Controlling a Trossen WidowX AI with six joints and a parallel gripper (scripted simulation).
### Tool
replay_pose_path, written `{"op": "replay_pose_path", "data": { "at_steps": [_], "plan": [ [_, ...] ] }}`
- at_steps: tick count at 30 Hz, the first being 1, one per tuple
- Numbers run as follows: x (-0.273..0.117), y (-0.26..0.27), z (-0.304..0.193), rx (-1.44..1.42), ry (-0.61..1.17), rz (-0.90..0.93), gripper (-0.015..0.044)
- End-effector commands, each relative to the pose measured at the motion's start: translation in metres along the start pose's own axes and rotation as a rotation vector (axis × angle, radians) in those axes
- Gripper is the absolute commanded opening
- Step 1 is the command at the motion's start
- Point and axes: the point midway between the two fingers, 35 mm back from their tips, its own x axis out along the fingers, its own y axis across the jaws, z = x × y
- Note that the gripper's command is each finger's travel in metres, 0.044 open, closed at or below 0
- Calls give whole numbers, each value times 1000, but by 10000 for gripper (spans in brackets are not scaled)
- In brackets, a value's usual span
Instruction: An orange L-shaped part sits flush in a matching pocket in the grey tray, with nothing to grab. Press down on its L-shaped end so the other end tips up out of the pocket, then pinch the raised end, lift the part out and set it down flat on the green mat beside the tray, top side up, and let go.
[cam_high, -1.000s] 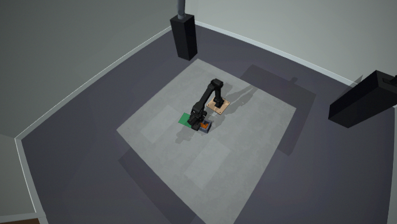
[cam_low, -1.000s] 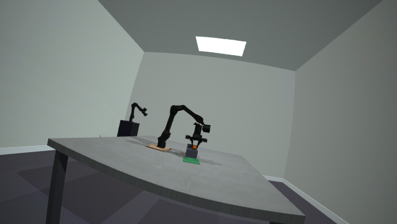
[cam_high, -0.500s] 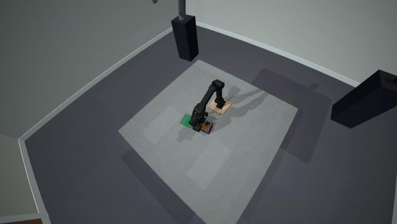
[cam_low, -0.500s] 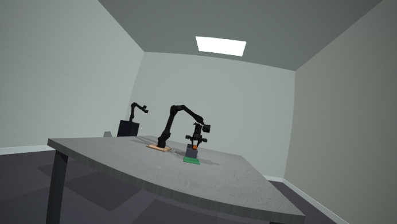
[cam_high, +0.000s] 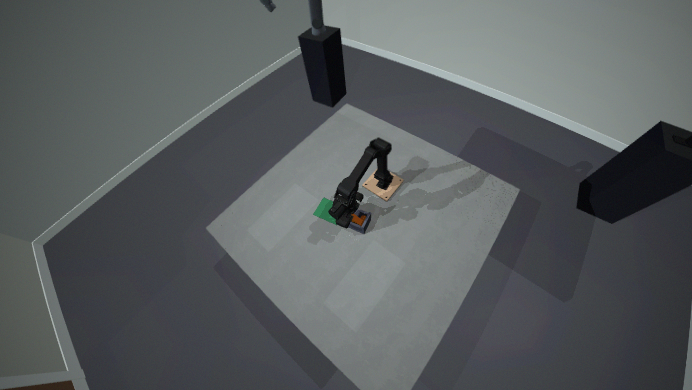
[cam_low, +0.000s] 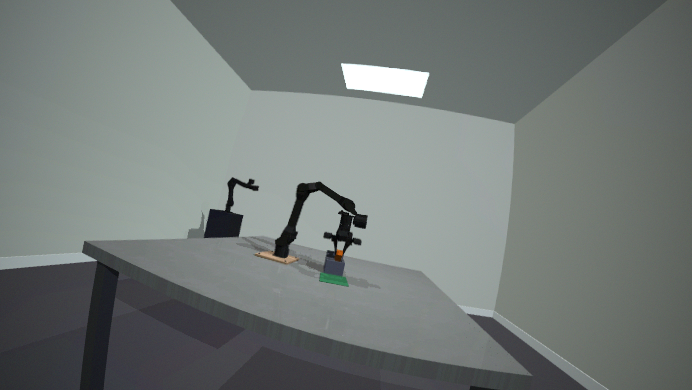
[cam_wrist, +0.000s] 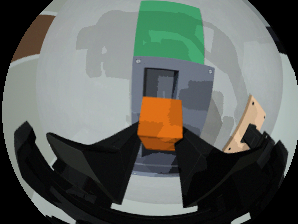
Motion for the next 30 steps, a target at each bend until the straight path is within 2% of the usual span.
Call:
{"op": "replay_pose_path", "data": {
  "at_steps": [1, 30],
  "plan": [
    [-10, 1, 1, 3, -4, 10, 0],
    [-56, 1, 0, 3, -4, 9, 0]
  ]
}}
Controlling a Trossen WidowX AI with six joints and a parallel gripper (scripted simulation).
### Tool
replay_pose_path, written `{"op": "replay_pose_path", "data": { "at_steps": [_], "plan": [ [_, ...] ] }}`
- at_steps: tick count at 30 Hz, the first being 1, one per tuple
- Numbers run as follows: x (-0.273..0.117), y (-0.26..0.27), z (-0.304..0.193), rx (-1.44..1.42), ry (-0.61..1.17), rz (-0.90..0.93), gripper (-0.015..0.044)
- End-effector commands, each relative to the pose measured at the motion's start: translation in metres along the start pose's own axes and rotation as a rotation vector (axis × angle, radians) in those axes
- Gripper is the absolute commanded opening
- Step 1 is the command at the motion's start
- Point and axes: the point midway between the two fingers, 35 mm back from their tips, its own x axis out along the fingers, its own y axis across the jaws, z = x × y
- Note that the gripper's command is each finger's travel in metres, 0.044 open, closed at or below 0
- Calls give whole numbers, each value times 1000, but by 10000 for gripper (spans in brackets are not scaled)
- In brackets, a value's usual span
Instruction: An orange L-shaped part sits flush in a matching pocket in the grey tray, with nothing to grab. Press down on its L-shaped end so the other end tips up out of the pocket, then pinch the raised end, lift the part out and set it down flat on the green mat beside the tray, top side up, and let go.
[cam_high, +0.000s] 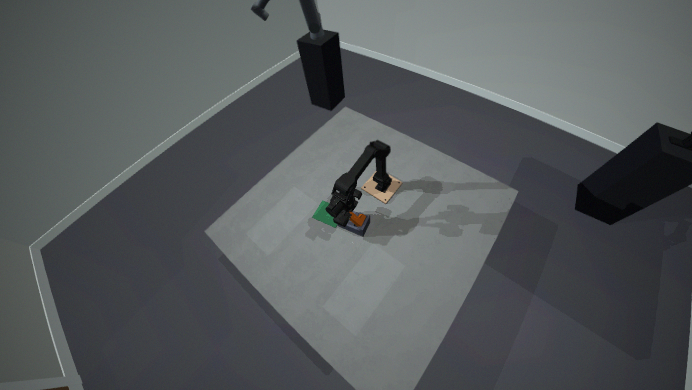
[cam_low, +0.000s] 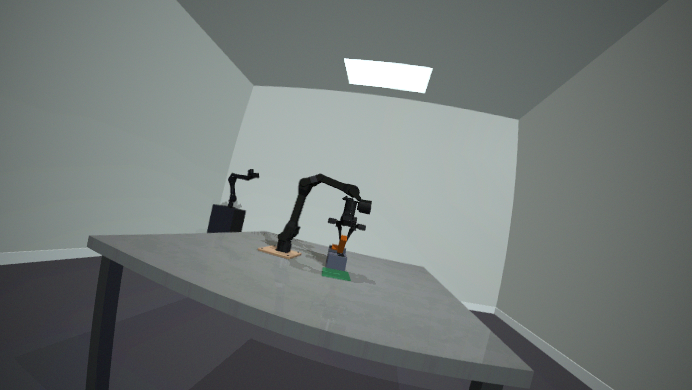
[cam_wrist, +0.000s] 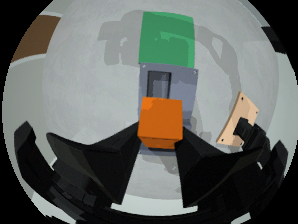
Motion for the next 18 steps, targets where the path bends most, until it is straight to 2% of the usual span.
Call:
{"op": "replay_pose_path", "data": {
  "at_steps": [1, 18],
  "plan": [
    [-9, 1, 0, 2, 3, 10, 0],
    [-25, 1, 0, 2, 3, 10, 0]
  ]
}}
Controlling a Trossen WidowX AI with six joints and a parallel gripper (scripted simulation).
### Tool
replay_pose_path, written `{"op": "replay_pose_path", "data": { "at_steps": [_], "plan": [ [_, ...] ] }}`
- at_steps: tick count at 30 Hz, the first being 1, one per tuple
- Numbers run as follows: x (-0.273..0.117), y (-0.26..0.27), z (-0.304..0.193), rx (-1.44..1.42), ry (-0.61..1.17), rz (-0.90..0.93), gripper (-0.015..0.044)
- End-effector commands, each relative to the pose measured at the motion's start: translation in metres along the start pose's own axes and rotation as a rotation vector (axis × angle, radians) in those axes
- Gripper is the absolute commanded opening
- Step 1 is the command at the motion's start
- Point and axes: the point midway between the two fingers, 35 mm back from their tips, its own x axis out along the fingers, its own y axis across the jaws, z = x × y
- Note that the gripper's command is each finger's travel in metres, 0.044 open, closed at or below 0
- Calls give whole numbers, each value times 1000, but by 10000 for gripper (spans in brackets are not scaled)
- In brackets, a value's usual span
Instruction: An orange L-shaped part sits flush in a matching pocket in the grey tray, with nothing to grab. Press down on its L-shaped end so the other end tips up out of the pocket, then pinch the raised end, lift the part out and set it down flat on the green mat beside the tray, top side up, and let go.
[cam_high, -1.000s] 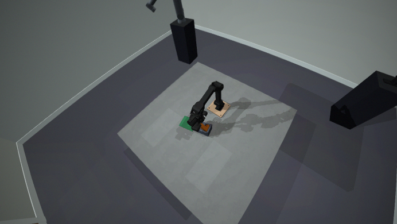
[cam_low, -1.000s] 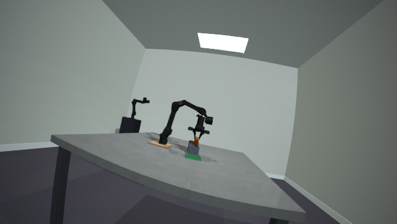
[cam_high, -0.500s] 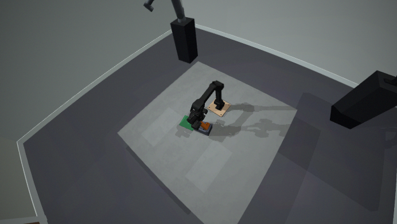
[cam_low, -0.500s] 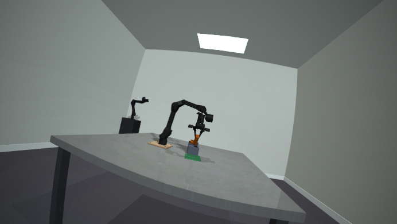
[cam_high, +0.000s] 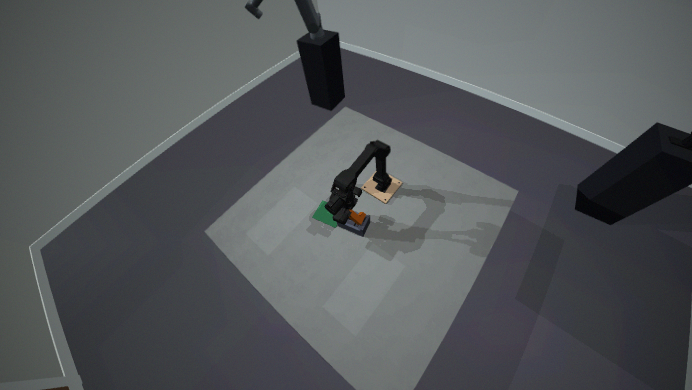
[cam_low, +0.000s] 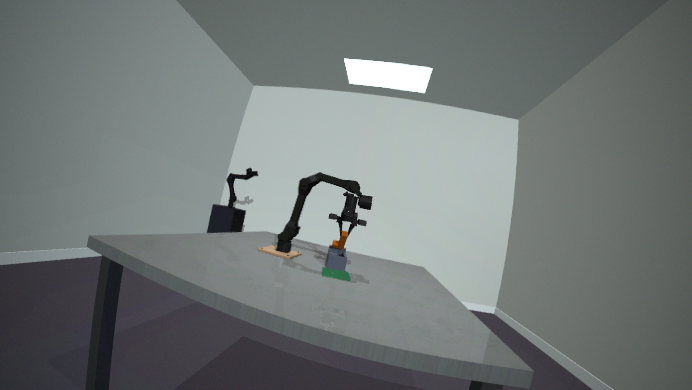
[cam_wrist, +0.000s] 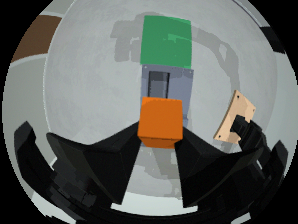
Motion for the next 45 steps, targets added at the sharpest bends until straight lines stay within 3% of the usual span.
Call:
{"op": "replay_pose_path", "data": {
  "at_steps": [1, 36, 45],
  "plan": [
    [-3, 2, 2, 2, 3, 7, 0],
    [-1, -13, 158, 1, -13, 5, 0],
    [1, -14, 164, 1, -13, 5, 0]
  ]
}}
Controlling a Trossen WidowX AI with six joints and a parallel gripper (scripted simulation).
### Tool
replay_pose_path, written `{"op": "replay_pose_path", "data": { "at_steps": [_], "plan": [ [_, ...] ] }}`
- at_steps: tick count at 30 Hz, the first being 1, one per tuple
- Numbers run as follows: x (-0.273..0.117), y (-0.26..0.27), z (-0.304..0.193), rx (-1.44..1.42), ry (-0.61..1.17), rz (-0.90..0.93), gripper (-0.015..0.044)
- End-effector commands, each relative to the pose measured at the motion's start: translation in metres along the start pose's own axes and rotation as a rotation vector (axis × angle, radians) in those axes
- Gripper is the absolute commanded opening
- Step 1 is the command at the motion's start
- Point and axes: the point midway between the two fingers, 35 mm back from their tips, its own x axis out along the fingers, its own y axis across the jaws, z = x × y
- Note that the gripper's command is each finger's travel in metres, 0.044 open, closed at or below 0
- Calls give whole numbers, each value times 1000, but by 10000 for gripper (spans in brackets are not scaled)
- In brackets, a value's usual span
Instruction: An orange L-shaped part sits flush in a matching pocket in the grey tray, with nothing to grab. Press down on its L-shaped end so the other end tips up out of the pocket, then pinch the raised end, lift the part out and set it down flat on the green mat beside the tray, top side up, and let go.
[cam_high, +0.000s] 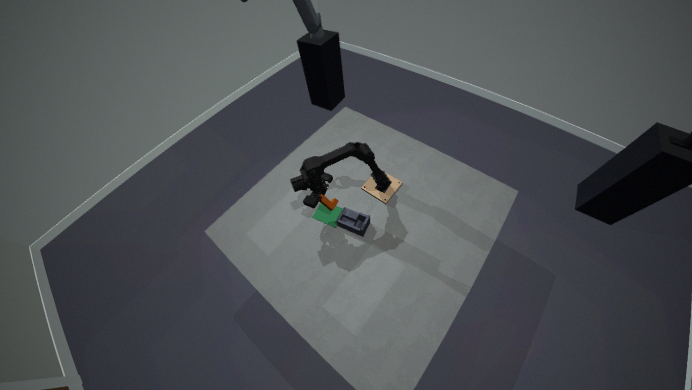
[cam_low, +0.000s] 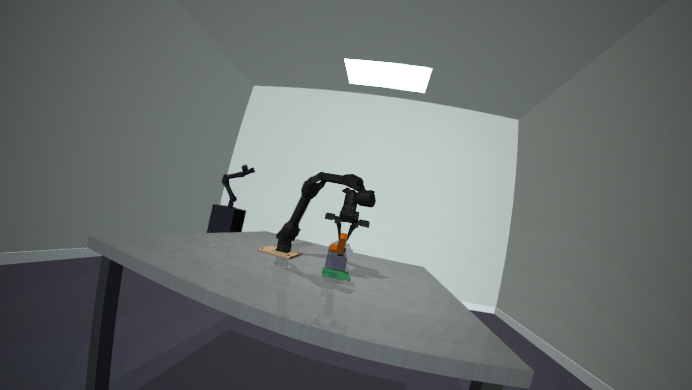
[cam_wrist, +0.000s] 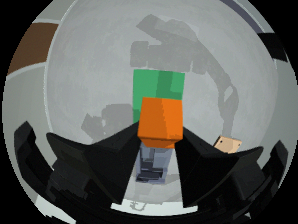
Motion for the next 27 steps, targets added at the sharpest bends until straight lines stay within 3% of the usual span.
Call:
{"op": "replay_pose_path", "data": {
  "at_steps": [1, 27],
  "plan": [
    [3, 2, 2, -4, 2, 2, 0],
    [45, 2, 2, -4, 1, 2, 0]
  ]
}}
